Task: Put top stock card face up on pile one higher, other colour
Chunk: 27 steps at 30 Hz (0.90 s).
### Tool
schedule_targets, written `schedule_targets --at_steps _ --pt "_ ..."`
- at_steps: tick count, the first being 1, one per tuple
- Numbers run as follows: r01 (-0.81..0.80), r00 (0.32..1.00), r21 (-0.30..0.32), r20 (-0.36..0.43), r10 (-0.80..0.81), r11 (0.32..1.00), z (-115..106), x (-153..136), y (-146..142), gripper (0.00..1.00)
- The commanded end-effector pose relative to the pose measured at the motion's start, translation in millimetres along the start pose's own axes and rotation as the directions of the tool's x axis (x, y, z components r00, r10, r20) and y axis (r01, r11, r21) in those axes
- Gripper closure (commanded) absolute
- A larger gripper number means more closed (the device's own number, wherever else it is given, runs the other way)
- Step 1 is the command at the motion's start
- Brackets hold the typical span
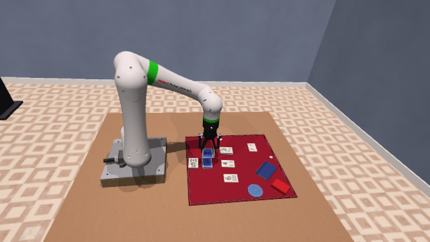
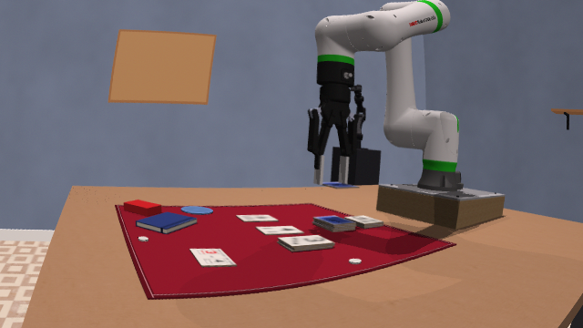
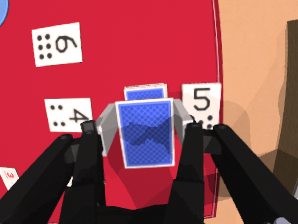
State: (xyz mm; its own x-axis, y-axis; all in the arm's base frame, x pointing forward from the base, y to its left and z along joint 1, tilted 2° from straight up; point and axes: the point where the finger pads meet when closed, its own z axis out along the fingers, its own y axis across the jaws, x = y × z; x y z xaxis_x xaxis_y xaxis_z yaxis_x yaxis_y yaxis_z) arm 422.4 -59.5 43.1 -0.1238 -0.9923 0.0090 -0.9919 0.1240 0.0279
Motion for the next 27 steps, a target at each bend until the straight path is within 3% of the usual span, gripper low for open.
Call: schedule_targets --at_steps 1,11,27 --pt "0.0 1.0 0.002 -0.001 0.0 1.0 -4.8 0.2 -0.7 0.59" --pt "0.0 1.0 0.002 -0.001 0.0 1.0 -17.9 0.2 -0.7 0.59" --pt "0.0 1.0 0.002 -0.001 0.0 1.0 -19.3 0.2 -0.7 0.59"
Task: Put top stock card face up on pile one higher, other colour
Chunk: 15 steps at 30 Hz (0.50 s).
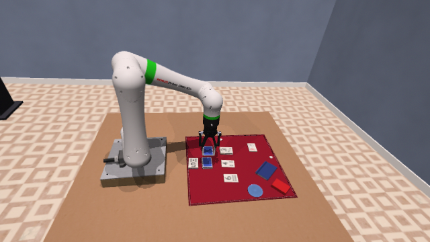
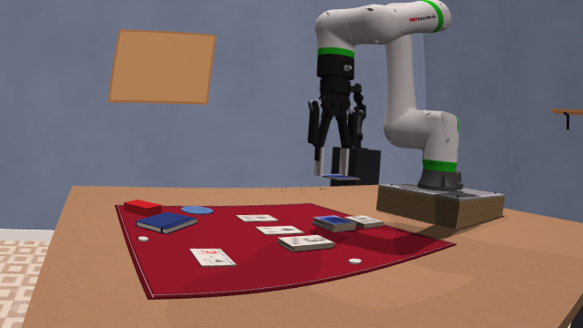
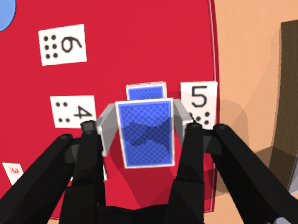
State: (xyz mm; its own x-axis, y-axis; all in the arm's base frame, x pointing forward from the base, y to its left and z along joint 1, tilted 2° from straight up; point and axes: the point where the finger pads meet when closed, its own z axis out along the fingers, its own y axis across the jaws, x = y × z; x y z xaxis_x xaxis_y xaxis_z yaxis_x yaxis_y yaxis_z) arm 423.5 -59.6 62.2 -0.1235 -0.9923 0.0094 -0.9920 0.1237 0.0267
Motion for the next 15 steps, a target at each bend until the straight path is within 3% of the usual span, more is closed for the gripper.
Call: schedule_targets --at_steps 1,8,15 --pt "0.0 1.0 0.0 0.0 0.0 1.0 -0.2 -0.1 -0.2 0.59" --pt "0.0 1.0 0.0 0.0 0.0 1.0 -0.2 -7.6 -0.3 0.59" --pt "0.0 1.0 0.0 0.0 0.0 1.0 -0.2 -40.3 -0.7 0.59"
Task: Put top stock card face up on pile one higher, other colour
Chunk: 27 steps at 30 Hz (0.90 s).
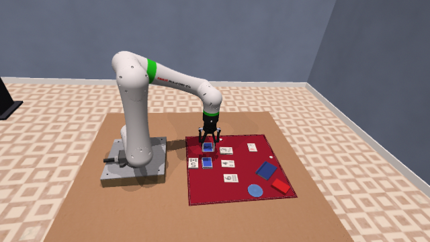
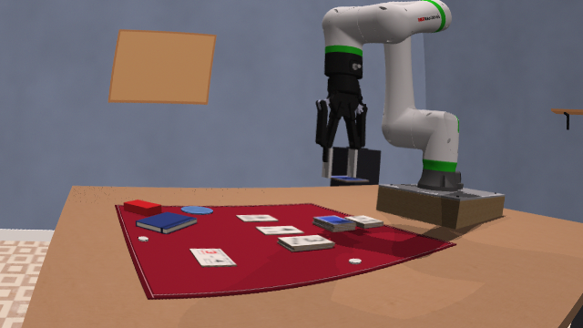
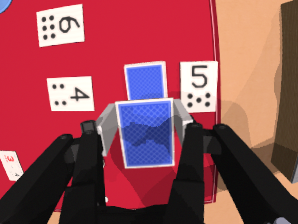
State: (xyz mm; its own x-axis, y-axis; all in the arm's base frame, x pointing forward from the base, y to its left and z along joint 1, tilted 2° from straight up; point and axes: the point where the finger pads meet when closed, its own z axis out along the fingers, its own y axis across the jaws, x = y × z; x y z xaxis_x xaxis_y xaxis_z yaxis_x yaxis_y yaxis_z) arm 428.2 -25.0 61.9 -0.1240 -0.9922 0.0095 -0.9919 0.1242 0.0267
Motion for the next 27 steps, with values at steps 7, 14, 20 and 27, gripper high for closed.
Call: schedule_targets --at_steps 7,14,20,27 --pt "0.001 1.0 0.0 0.0 -0.001 1.0 -0.1 -35.7 -0.6 0.59" --pt "0.001 1.0 0.0 0.0 -0.001 1.0 -0.1 -63.8 -1.0 0.59" --pt "0.001 1.0 0.0 0.0 -0.001 1.0 -0.1 -67.4 -1.0 0.59" --pt "0.001 1.0 0.0 0.0 -0.001 1.0 1.5 -67.4 -1.0 0.59"
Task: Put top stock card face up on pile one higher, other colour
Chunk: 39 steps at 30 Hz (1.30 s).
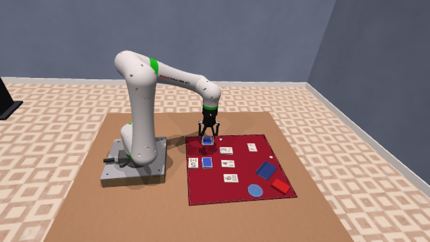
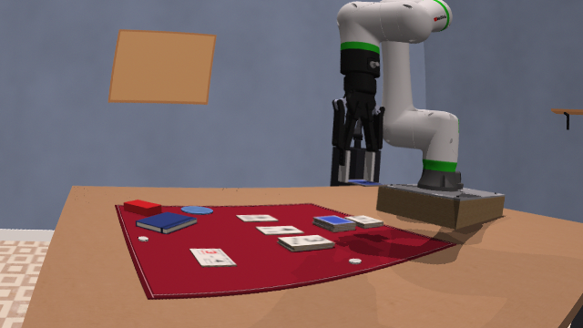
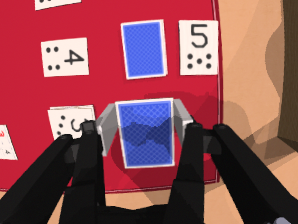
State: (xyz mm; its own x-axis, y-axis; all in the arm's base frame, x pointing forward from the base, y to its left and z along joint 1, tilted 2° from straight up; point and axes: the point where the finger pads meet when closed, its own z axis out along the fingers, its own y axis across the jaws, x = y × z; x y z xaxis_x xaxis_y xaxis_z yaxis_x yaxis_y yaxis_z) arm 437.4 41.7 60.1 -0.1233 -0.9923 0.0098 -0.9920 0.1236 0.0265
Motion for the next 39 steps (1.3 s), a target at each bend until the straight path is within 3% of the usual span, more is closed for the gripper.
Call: schedule_targets --at_steps 1,12,31,39 --pt "0.0 1.0 0.0 0.0 0.0 1.0 1.1 0.0 -0.2 0.59" --pt "0.0 1.0 0.0 0.0 0.0 1.0 12.7 0.0 -0.2 0.59" --pt "0.0 1.0 -0.001 -0.012 0.0 1.0 14.4 -0.3 0.0 0.59" --pt "0.0 0.998 -0.001 -0.07 0.0 1.0 14.6 -2.2 0.1 0.59"
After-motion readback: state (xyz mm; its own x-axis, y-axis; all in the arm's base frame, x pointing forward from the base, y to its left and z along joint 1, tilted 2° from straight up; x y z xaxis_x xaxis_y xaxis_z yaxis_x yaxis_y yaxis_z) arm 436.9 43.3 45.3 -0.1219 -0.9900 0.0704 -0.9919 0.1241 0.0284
